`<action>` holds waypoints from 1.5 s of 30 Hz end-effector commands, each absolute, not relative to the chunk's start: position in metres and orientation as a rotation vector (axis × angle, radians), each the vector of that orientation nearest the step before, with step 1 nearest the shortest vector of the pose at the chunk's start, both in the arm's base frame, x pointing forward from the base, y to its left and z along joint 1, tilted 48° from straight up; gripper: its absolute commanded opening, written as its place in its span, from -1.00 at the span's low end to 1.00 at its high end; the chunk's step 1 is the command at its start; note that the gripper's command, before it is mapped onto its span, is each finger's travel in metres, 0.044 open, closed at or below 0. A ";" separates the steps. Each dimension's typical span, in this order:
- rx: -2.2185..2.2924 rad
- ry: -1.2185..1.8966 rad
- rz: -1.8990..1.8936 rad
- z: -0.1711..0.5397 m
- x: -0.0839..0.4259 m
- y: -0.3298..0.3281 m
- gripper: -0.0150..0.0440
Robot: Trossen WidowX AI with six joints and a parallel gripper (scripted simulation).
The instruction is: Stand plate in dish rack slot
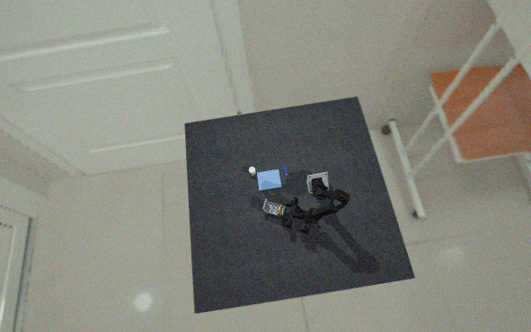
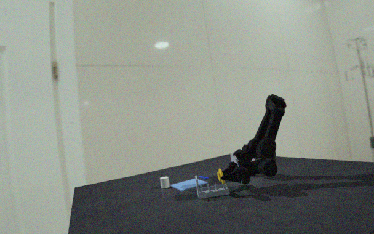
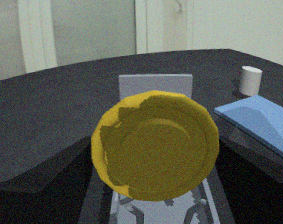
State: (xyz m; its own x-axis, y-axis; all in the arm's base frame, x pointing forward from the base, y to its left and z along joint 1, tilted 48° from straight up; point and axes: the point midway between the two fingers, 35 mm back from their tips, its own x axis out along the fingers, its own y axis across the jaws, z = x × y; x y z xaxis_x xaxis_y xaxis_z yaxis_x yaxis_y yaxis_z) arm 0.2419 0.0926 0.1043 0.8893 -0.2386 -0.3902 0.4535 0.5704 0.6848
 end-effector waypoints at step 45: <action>0.890 0.267 -0.403 0.083 0.249 0.100 0.75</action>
State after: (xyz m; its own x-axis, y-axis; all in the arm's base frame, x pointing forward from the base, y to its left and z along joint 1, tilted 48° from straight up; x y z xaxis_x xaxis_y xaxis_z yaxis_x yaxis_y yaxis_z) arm 0.2488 0.1001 0.0831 0.8929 -0.2285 -0.3880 0.4464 0.5618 0.6964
